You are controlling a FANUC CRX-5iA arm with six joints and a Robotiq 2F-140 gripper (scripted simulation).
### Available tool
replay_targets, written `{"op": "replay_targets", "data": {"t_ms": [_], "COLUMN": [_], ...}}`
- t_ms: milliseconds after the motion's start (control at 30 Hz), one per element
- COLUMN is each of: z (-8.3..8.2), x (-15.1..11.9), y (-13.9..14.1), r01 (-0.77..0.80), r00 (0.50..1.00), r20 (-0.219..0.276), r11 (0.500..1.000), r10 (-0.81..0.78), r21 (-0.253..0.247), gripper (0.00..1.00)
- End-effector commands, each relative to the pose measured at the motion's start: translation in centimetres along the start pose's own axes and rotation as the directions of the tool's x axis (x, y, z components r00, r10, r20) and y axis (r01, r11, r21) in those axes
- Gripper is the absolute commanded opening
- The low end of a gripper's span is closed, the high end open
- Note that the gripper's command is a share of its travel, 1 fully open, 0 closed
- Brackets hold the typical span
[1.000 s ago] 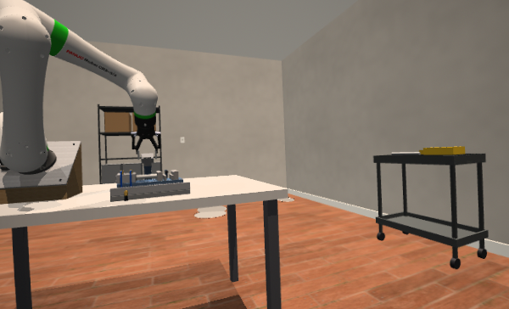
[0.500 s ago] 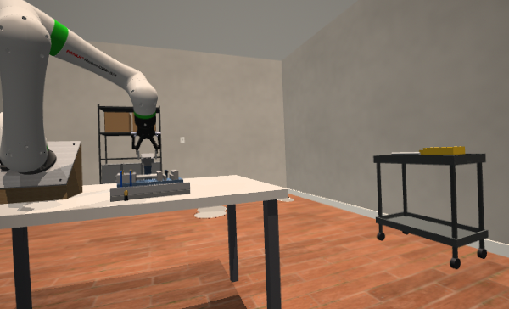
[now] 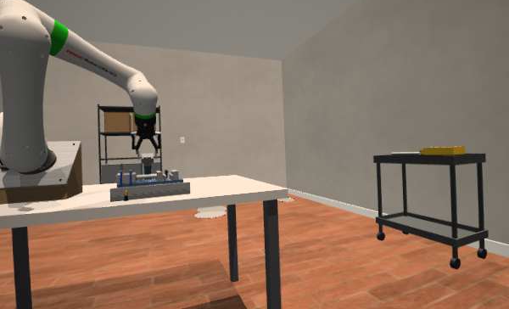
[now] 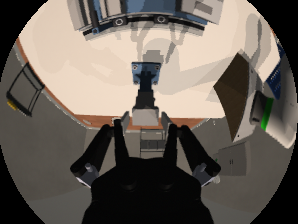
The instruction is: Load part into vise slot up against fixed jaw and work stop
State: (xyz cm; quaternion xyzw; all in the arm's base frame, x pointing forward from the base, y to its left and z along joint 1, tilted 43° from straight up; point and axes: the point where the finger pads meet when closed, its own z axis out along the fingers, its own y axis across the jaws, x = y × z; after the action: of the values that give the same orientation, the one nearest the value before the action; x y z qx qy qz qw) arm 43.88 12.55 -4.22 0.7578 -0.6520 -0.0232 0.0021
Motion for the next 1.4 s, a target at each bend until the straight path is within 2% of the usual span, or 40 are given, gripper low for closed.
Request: {"op": "replay_targets", "data": {"t_ms": [0,867,1367], "z": [-0.01,0.27,0.28], "x": [-0.02,0.25,0.22], "y": [-0.01,0.02,0.04], "r01": [0.000,0.000,0.000], "r00": [1.000,1.000,1.000], "r20": [0.000,0.000,-0.018], "r11": [1.000,1.000,1.000], "r10": [0.000,0.000,0.000], "r21": [0.000,0.000,0.000], "gripper": [0.51,0.51,0.51]}}
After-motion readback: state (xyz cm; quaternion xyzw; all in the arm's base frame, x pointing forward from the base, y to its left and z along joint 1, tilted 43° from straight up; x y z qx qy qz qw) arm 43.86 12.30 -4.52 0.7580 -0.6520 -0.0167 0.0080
